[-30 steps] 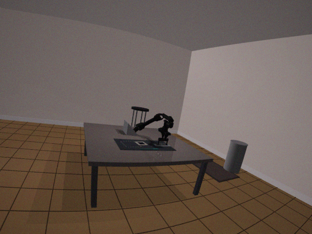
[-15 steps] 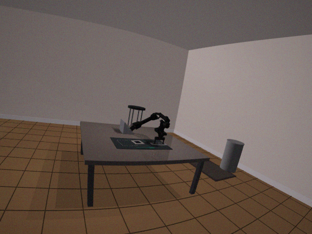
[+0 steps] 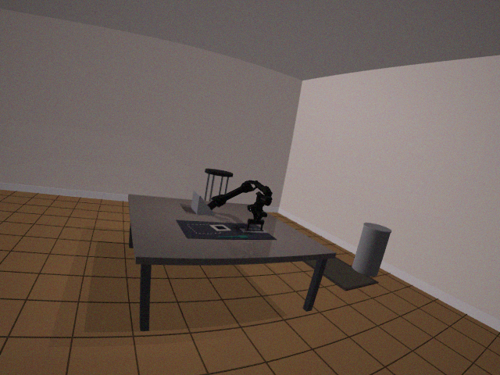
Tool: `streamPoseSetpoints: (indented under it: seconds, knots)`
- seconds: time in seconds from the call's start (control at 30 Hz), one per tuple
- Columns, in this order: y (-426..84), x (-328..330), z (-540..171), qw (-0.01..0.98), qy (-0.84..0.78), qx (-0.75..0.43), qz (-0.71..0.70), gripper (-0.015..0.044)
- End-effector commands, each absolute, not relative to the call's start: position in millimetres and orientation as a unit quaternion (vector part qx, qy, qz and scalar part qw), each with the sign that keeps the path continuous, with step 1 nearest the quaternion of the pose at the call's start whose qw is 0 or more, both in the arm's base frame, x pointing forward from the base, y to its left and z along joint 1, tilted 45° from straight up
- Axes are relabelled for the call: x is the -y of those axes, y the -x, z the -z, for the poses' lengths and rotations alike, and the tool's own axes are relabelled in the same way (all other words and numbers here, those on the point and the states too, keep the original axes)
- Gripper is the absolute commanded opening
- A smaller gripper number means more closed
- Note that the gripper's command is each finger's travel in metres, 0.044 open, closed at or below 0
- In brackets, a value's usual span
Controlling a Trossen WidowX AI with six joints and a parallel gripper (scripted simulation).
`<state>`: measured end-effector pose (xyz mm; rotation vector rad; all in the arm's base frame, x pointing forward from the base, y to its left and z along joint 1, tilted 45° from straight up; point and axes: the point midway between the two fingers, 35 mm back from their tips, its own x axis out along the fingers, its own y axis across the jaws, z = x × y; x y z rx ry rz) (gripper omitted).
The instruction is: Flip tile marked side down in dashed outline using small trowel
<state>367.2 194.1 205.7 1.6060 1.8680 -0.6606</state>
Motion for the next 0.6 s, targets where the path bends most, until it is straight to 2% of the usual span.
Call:
streamPoseSetpoints:
  seconds: [0.0, 0.17, 0.57]
  knots:
    - [-367.2, -193.7, -205.9, 0.293, -0.603, -0.699, 0.249, 0.013]
    - [-367.2, -193.7, -205.9, 0.287, -0.606, -0.697, 0.256, 0.013]
    - [-367.3, -193.7, -205.9, 0.186, -0.644, -0.647, 0.364, 0.013]
